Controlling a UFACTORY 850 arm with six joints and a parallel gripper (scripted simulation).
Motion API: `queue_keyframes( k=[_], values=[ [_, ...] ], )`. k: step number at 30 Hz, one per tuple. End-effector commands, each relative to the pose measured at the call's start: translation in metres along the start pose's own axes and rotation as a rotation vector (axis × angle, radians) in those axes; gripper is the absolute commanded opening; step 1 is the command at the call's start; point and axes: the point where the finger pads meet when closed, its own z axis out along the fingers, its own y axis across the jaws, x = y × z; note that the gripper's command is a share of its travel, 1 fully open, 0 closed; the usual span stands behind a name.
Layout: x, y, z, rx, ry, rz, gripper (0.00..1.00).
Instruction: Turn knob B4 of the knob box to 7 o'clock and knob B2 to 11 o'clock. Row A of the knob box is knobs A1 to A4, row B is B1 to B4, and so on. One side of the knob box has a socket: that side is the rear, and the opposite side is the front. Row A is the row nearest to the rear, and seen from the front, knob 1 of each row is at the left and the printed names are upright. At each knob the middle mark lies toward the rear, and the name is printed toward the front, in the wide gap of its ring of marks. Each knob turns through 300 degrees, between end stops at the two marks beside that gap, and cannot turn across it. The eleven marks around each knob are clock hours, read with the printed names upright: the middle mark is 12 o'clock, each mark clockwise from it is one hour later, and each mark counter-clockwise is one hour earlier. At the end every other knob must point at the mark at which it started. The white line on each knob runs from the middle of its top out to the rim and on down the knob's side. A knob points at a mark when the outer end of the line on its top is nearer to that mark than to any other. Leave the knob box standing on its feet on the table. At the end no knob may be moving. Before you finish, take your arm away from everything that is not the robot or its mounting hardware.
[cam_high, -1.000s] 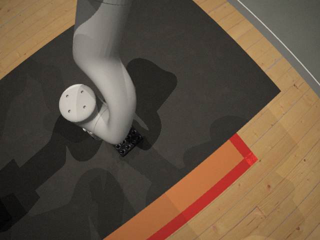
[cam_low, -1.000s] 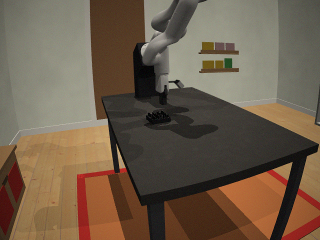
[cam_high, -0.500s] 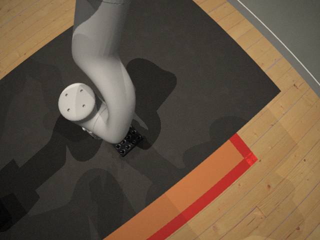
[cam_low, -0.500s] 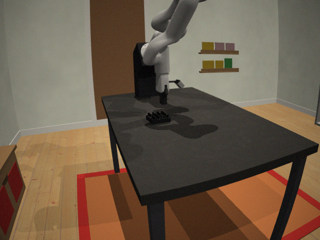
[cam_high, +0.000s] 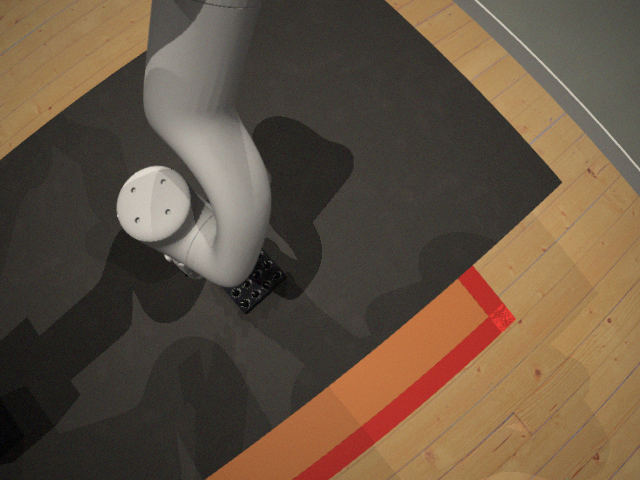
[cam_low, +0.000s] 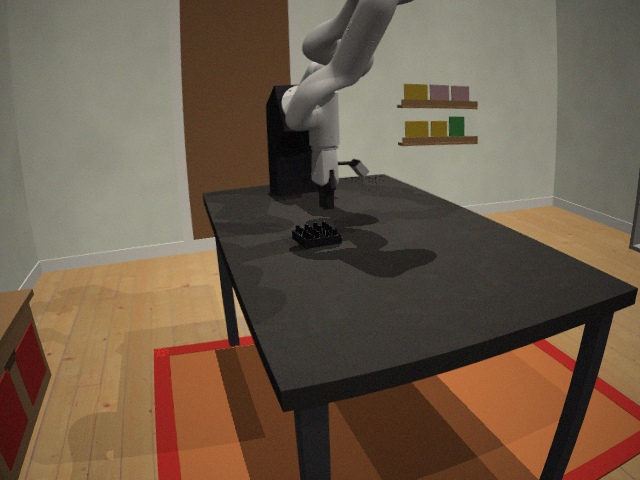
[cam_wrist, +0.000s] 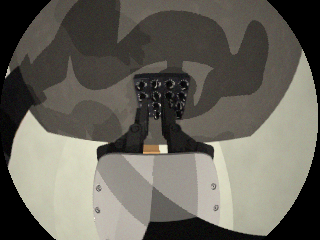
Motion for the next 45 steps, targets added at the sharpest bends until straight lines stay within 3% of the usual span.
queue_keyframes(
  k=[1, 23, 45],
  values=[
    [0.0, 0.0, 0.0, 0.0, 0.0, 0.0, 0.19],
    [0.0, 0.0, 0.009, 0.0, -0.001, 0.0, 0.19],
    [0.0, 0.0, 0.034, 0.0, -0.001, 0.0, 0.19]
  ],
)
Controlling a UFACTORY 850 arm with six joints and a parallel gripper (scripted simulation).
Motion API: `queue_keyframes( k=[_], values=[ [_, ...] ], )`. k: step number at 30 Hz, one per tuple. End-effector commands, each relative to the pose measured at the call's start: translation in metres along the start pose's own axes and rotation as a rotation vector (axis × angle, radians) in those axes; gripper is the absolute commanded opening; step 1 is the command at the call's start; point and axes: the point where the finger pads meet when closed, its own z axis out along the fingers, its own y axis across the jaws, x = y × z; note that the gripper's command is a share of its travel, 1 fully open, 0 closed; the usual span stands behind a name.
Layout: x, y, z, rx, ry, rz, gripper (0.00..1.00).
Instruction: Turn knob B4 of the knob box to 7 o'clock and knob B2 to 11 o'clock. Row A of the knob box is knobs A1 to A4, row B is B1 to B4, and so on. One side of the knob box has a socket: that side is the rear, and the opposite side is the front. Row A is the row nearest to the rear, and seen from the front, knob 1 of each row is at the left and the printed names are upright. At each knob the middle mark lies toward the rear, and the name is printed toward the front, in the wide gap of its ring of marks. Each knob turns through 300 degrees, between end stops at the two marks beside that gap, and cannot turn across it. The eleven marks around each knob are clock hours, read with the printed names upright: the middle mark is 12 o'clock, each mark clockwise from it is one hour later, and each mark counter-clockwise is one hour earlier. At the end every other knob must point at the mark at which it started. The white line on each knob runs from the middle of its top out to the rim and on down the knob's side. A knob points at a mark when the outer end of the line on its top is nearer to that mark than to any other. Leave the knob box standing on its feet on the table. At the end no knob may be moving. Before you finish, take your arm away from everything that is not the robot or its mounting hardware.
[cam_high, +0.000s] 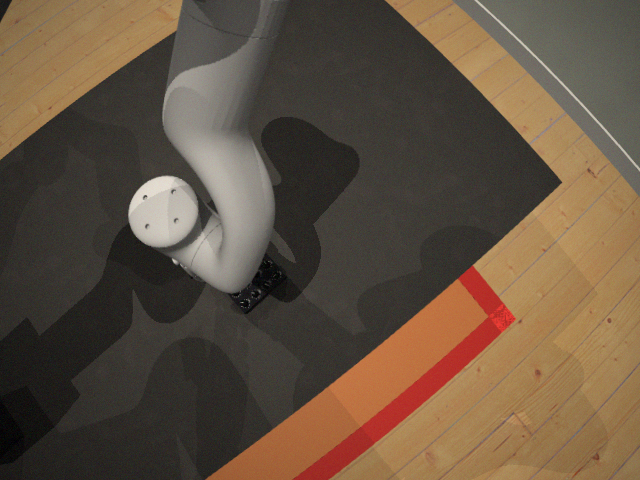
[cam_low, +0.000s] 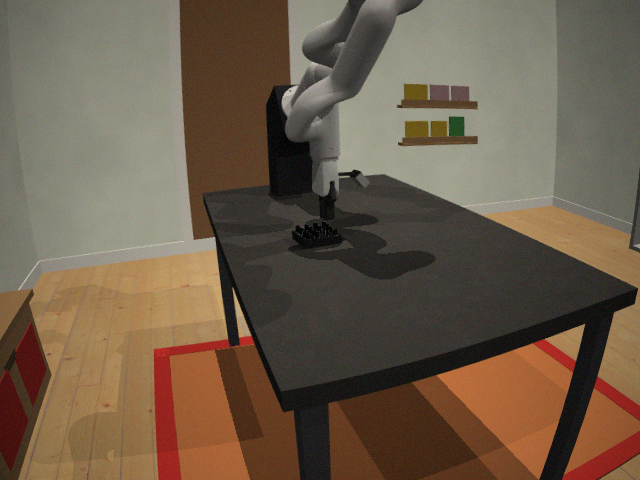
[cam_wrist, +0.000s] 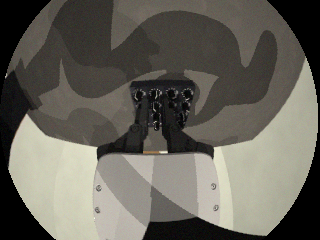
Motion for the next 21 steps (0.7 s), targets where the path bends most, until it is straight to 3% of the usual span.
queue_keyframes(
  k=[1, 21],
  values=[
    [-0.0001, 0.0001, 0.0047, 0.0, 0.0, 0.0, 0.19],
    [0.0, 0.0001, 0.0132, 0.0, 0.0, 0.0, 0.19]
  ],
)
